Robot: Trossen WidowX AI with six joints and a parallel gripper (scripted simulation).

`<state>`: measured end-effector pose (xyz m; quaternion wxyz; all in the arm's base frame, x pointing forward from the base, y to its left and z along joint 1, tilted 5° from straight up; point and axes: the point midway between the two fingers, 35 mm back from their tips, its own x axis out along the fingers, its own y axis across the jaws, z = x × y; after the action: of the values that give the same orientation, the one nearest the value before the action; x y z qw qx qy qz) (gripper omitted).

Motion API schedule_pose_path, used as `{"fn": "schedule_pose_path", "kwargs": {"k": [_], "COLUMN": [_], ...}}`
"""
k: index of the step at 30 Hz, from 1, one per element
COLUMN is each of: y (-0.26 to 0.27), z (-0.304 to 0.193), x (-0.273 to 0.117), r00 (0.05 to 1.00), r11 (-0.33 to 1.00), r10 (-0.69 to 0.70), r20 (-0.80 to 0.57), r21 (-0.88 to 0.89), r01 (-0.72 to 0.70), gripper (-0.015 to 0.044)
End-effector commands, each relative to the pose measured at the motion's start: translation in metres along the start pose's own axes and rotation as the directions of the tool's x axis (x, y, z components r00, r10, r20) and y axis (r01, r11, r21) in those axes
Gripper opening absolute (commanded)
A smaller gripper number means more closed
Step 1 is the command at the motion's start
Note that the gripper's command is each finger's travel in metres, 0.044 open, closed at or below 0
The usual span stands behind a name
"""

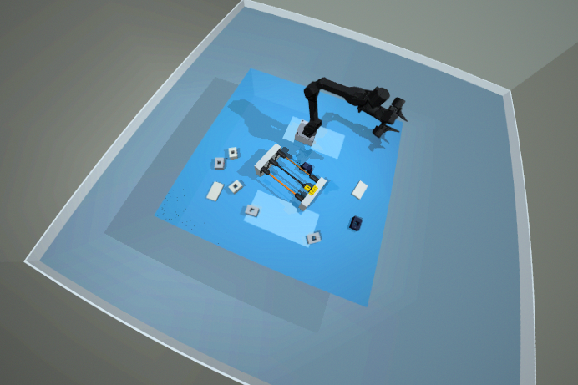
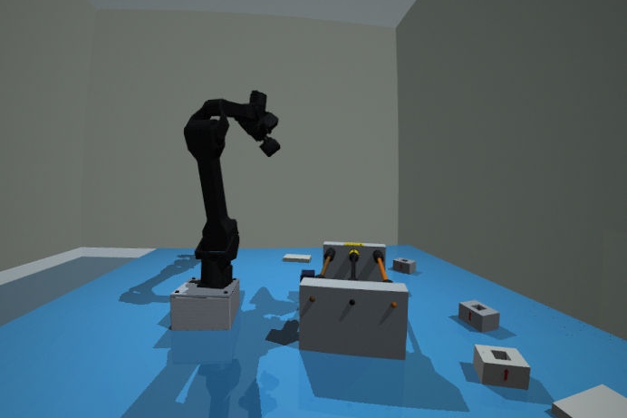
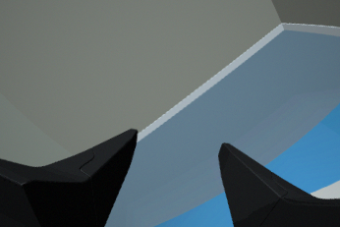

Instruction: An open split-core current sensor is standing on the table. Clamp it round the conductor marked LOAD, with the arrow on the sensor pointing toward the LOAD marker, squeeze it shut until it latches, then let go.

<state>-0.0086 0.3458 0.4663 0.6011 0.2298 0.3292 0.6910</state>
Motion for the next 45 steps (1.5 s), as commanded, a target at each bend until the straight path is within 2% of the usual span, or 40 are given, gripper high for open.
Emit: {"fn": "schedule_pose_path", "kwargs": {"k": [1, 7, 14, 19, 25, 32, 34, 42, 45], "y": [-0.002, -0.076, -0.166, -0.22, -0.269, -0.301, -0.304, -0.304, -0.324], "z": [0.002, 0.052, 0.101, 0.118, 0.116, 0.083, 0.074, 0.072, 0.077], "x": [0.0, -0.026, -0.095, -0.161, -0.252, -0.362, -0.382, -0.384, -0.367], "r00": [1.0, 0.955, 0.774, 0.575, 0.281, -0.097, -0.167, -0.175, -0.107], "r11": [1.0, 0.972, 0.839, 0.671, 0.399, 0.02, -0.052, -0.061, -0.021], "r10": [-0.005, -0.183, -0.397, -0.52, -0.619, -0.648, -0.643, -0.642, -0.727], "r20": [0.007, 0.234, 0.493, 0.632, 0.734, 0.755, 0.748, 0.746, 0.678], "r21": [-0.004, -0.102, -0.147, -0.114, -0.015, 0.145, 0.175, 0.179, 0.133], "r01": [0.006, 0.211, 0.523, 0.732, 0.917, 0.989, 0.983, 0.982, 0.991], "gripper": [0.0284, 0.044, 0.044, 0.044, 0.044, 0.044, 0.044, 0.044, 0.044]}}
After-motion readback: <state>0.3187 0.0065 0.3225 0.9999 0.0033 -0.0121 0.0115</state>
